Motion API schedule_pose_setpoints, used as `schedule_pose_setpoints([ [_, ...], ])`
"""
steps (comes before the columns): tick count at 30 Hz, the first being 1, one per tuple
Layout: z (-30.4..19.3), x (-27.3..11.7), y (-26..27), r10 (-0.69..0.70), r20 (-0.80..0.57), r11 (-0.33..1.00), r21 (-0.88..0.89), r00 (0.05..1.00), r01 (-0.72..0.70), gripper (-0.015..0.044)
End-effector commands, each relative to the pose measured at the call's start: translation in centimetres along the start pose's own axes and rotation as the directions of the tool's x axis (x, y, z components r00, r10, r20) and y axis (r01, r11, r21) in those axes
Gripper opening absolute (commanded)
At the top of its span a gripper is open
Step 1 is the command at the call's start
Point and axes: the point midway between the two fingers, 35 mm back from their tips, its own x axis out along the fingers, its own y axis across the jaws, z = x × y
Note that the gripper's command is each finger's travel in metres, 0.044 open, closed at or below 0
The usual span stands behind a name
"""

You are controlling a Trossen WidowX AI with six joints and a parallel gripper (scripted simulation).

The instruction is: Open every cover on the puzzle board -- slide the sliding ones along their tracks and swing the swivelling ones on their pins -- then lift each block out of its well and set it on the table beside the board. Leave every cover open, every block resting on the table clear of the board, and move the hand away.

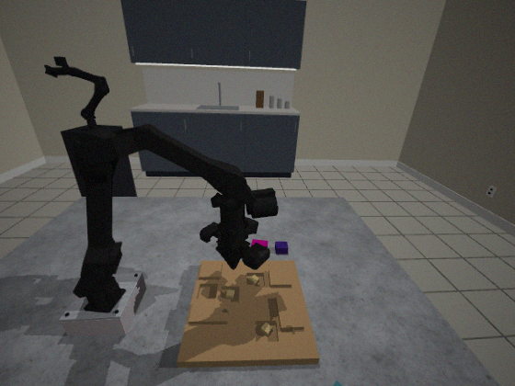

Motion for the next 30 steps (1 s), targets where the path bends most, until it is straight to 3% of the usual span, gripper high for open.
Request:
schedule_pose_setpoints([
  [1,-2.0,0.3,-0.7,-0.002,-0.012,0.901,-0.435,1.000,-0.003,0.0000],
  [4,-2.4,0.3,-0.9,-0.003,-0.013,0.856,-0.516,1.000,-0.004,0.0000],
  [16,-2.4,0.5,-0.9,-0.003,-0.013,0.856,-0.516,1.000,-0.004,0.0000],
  [30,-2.4,5.3,-0.8,-0.002,-0.013,0.856,-0.516,1.000,-0.005,0.0000],
])
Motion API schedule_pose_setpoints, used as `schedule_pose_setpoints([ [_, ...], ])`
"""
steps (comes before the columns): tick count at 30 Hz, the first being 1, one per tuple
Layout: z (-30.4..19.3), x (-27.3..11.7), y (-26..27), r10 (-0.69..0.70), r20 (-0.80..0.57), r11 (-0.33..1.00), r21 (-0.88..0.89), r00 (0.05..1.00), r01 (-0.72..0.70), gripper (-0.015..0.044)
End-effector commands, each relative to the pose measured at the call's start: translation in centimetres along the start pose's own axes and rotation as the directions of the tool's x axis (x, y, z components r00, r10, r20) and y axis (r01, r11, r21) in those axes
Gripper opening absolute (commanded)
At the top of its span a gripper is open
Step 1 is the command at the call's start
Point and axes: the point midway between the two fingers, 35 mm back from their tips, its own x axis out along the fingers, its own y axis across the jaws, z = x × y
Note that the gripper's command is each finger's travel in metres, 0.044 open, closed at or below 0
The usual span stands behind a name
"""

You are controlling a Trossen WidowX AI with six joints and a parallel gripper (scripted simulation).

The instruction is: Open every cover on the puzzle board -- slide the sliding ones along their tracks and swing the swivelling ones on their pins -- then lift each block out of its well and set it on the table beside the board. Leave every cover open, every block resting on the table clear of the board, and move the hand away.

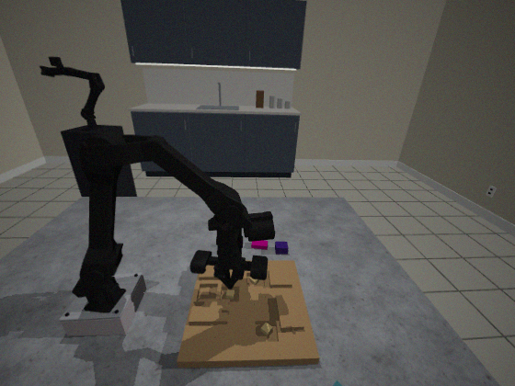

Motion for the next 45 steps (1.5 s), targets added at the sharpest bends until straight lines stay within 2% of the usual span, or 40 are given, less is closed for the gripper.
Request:
schedule_pose_setpoints([
  [1,0.0,0.7,0.1,-0.001,-0.006,1.000,-0.002,1.000,0.001,0.0000],
  [45,-0.5,2.2,0.2,0.000,-0.006,1.000,-0.002,1.000,0.000,0.0000],
])
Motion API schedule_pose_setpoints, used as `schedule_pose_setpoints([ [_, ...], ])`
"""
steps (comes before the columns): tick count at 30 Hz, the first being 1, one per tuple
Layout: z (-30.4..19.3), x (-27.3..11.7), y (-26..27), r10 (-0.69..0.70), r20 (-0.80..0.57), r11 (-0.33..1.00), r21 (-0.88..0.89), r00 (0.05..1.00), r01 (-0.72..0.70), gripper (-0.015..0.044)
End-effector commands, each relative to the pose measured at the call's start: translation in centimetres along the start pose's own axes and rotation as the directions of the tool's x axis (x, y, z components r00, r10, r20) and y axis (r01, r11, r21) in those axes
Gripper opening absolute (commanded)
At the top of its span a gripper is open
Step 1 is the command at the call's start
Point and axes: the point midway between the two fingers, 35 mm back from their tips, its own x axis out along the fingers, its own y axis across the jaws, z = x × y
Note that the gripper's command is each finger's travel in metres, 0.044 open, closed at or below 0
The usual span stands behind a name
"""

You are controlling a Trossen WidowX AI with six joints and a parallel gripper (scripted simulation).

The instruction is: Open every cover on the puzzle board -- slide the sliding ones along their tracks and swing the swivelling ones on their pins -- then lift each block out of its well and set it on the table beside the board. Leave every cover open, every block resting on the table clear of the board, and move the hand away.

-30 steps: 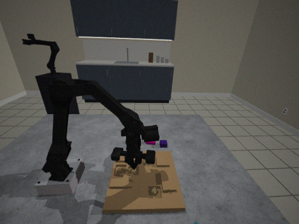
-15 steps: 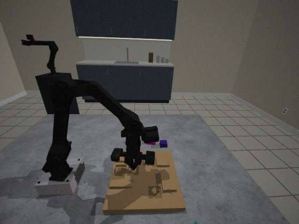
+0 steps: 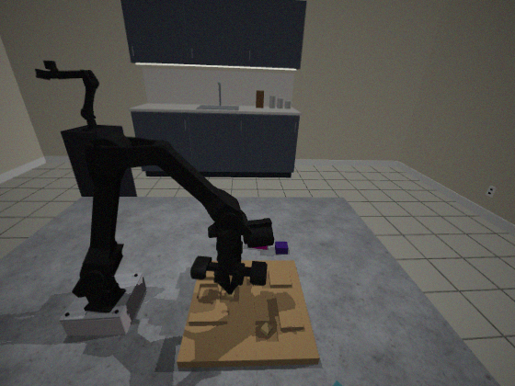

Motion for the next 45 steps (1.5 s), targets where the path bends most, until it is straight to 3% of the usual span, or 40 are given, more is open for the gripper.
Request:
schedule_pose_setpoints([
  [1,-0.42,0.24,0.06,0.001,-0.006,1.000,-0.002,1.000,-0.001,0.0000],
  [18,-0.46,0.25,0.12,0.001,-0.006,1.000,-0.002,1.000,-0.001,0.0000],
  [21,-0.46,0.25,0.12,0.001,-0.006,0.996,0.091,1.000,0.000,0.0000],
  [24,-0.47,0.25,0.11,0.001,-0.006,0.951,0.309,1.000,0.001,0.0000],
  [27,-0.48,0.25,0.11,0.001,-0.006,0.821,0.571,1.000,0.003,0.0000],
  [31,-0.49,0.25,0.10,0.001,-0.006,0.538,0.843,1.000,0.005,0.0000],
  [36,-0.52,0.25,0.08,0.001,-0.006,0.093,0.996,1.000,0.006,0.0000],
  [38,-0.53,0.25,0.07,0.001,-0.006,0.028,1.000,1.000,0.006,0.0000],
  [43,-0.55,0.25,0.06,0.001,-0.006,0.028,1.000,1.000,0.006,0.0000],
  [44,-0.38,0.07,-0.06,-0.004,-0.001,0.350,0.937,1.000,0.002,0.0000],
  [45,-0.38,0.03,-0.06,-0.004,-0.001,0.341,0.940,1.000,0.002,0.0000],
])
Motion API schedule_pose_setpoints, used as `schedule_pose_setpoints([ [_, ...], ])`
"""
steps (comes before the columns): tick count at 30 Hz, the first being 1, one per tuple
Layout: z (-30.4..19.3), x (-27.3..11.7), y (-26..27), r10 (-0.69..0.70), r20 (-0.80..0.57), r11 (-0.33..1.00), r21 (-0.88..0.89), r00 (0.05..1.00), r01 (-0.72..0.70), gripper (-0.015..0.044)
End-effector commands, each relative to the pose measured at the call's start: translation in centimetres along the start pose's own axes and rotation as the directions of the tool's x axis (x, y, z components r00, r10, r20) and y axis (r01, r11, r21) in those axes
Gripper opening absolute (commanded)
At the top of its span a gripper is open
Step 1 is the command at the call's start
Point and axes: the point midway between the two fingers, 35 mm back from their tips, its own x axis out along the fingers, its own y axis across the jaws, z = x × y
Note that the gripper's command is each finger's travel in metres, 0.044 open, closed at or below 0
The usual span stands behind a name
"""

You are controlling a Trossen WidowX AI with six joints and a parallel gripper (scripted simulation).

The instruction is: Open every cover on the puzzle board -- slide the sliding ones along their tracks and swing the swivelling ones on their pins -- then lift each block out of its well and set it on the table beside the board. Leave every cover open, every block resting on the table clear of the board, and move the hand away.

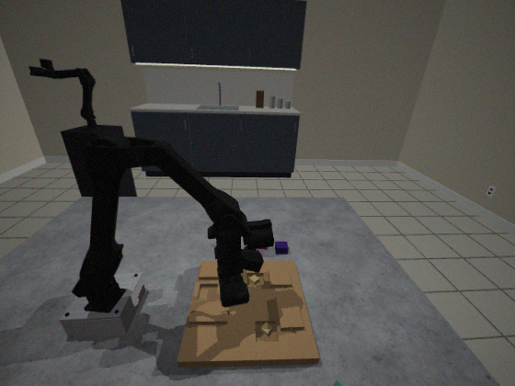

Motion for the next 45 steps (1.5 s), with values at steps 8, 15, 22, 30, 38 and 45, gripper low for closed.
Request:
schedule_pose_setpoints([
  [8,0.0,-0.9,0.1,-0.003,-0.004,0.979,0.202,1.000,0.003,0.0000],
  [15,0.2,-3.5,0.1,-0.002,-0.005,0.973,0.229,1.000,0.003,0.0144],
  [22,0.1,-6.4,0.1,-0.004,-0.006,0.951,0.308,1.000,0.006,0.0144],
  [30,0.1,-5.1,0.0,-0.004,-0.006,0.951,0.308,1.000,0.006,0.0144],
  [38,0.0,-2.9,0.0,-0.004,-0.006,0.951,0.308,1.000,0.006,0.0144],
  [45,0.0,-2.8,0.0,-0.004,-0.006,0.951,0.308,1.000,0.006,0.0144],
])
